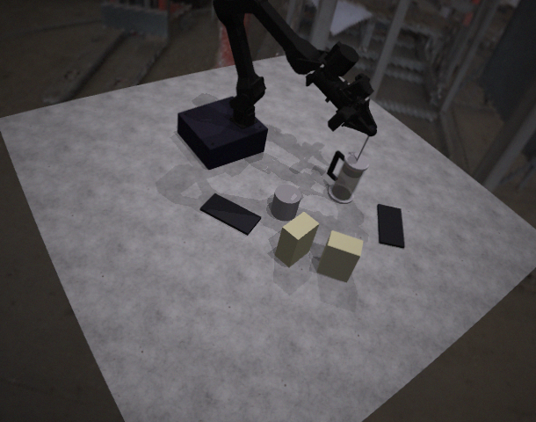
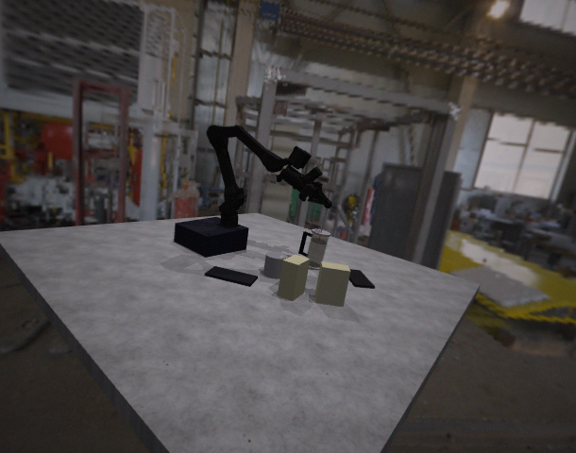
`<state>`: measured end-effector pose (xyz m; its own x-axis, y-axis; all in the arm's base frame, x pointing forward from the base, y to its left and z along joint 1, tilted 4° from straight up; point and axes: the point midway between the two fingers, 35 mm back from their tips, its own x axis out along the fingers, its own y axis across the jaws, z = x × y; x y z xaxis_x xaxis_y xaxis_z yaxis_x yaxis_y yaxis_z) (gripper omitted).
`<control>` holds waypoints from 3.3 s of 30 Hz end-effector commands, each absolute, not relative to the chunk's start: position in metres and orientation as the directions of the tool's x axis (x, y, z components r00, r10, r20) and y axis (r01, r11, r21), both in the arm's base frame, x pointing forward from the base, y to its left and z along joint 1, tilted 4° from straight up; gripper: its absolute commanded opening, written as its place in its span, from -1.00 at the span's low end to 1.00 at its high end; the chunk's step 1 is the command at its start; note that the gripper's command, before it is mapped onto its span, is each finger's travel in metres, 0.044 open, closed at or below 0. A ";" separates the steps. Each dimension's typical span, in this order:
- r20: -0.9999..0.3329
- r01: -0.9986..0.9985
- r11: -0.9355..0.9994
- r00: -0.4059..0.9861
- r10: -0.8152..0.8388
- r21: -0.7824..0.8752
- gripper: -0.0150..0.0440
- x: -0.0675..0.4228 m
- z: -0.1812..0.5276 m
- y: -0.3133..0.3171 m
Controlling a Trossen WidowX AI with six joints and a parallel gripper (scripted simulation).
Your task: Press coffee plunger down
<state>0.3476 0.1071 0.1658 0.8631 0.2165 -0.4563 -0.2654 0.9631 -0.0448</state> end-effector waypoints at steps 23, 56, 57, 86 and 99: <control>-0.513 -0.272 0.961 0.833 0.208 -0.052 -0.08 0.349 0.100 0.104; -0.511 -0.272 0.961 0.834 0.208 -0.052 -0.08 0.369 0.090 0.108; -0.511 -0.272 0.961 0.834 0.208 -0.052 -0.08 0.369 0.090 0.108; -0.498 -0.268 0.962 0.841 0.211 -0.045 -0.08 0.375 0.095 0.110; -0.498 -0.268 0.962 0.841 0.211 -0.045 0.37 0.375 0.095 0.110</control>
<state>0.3747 0.1100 0.0956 0.8417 0.2113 -0.4969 -0.2679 0.9624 -0.0445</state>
